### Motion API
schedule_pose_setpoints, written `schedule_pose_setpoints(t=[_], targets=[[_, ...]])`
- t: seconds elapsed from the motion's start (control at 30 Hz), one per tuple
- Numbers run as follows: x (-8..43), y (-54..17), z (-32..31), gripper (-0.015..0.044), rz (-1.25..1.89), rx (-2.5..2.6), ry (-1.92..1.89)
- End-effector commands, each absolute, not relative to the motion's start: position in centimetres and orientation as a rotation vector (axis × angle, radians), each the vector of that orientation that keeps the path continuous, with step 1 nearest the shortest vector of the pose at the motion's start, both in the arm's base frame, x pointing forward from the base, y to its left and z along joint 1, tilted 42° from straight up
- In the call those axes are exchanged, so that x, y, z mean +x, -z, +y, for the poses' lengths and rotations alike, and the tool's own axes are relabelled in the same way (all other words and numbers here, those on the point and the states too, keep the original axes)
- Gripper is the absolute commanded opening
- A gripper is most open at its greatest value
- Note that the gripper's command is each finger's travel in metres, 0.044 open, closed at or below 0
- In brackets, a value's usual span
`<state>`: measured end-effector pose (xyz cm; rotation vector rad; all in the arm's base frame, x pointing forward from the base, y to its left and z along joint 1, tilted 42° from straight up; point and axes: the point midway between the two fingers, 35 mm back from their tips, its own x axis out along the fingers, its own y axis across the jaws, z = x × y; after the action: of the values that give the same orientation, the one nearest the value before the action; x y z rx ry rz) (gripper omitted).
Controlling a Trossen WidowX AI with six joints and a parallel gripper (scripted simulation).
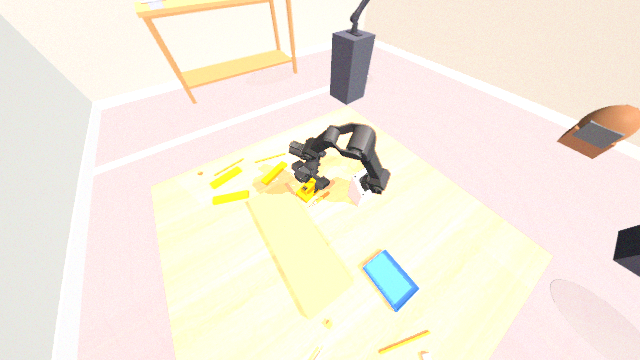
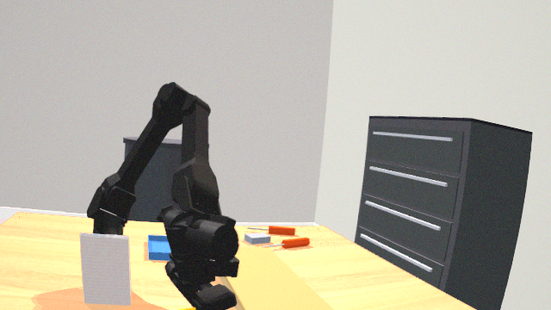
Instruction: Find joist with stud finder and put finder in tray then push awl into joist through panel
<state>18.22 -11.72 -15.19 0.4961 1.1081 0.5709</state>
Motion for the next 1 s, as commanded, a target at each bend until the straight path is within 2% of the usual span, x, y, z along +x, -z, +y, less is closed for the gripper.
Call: schedule_pose_setpoints(t=[0.0, 0.17, 0.3, 0.97], targets=[[18.23, 15.69, -11.02, 0.0440, 1.108, 0.506, -0.572], [18.24, 16.07, -10.62, 0.0440, 1.107, 0.506, -0.572], [18.24, 16.07, -10.62, 0.0335, 1.107, 0.506, -0.572], [18.24, 16.07, -10.62, 0.0202, 1.107, 0.506, -0.572]])
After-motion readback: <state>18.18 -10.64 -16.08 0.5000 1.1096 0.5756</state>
